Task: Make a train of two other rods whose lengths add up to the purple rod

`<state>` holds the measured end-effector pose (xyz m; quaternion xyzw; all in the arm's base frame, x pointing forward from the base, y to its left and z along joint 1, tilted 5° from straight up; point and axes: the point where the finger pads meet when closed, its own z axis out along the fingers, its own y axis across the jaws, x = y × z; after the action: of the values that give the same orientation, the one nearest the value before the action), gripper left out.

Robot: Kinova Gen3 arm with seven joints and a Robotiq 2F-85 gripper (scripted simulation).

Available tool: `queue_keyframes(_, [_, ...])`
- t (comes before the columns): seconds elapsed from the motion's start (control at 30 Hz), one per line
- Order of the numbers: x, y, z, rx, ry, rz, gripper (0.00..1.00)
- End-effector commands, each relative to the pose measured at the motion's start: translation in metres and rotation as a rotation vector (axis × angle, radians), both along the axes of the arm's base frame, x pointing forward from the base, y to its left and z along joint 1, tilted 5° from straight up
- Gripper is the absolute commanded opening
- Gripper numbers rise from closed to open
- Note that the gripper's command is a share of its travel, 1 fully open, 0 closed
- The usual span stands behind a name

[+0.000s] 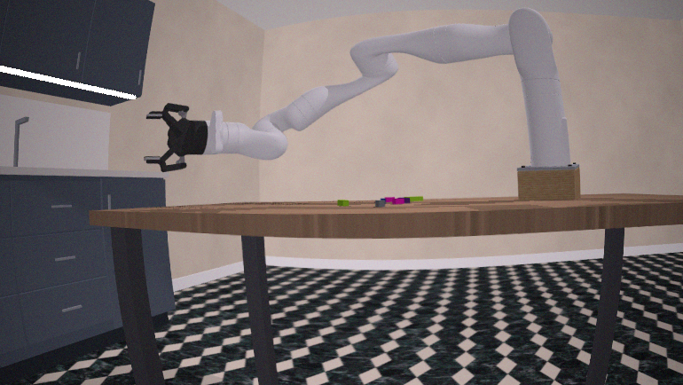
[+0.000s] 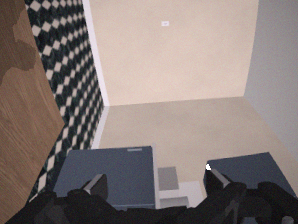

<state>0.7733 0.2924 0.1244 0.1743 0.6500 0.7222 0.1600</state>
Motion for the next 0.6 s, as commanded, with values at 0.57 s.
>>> queue_keyframes(0.57, [-0.024,-0.027,-0.007,-0.1,0.055,-0.013,1.0])
